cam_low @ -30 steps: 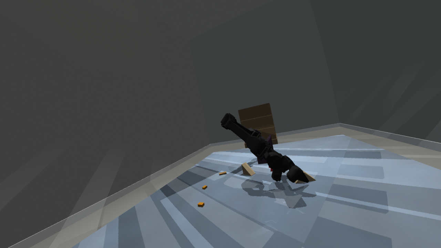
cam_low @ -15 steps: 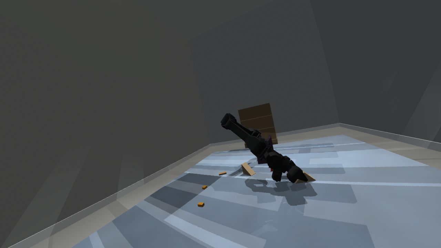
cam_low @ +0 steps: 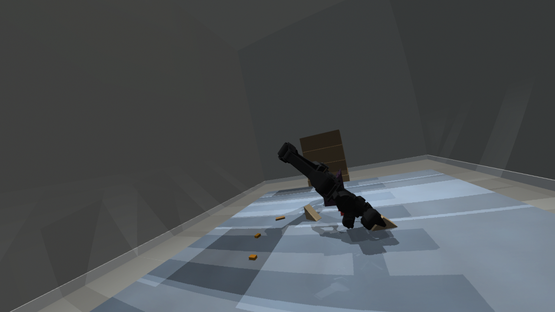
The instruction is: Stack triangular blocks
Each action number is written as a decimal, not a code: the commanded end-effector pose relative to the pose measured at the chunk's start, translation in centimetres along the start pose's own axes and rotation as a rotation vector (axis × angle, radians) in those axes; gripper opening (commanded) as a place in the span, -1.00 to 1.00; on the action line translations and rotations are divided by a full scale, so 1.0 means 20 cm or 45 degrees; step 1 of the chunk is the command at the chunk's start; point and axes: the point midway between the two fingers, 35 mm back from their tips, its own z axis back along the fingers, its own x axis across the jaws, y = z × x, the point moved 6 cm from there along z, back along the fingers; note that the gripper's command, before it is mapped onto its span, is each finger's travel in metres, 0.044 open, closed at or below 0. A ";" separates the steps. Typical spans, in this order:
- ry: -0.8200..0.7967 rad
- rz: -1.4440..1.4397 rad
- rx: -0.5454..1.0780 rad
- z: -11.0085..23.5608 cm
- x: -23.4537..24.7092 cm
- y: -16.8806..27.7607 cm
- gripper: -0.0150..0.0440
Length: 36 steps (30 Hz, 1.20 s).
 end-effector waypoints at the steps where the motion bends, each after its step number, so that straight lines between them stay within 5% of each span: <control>1: -0.001 -0.001 0.000 0.02 0.00 0.02 -0.49; 21: -0.002 0.000 0.007 0.35 0.01 0.35 -0.49; 36: 0.045 -0.249 -0.244 0.30 0.01 0.43 -0.49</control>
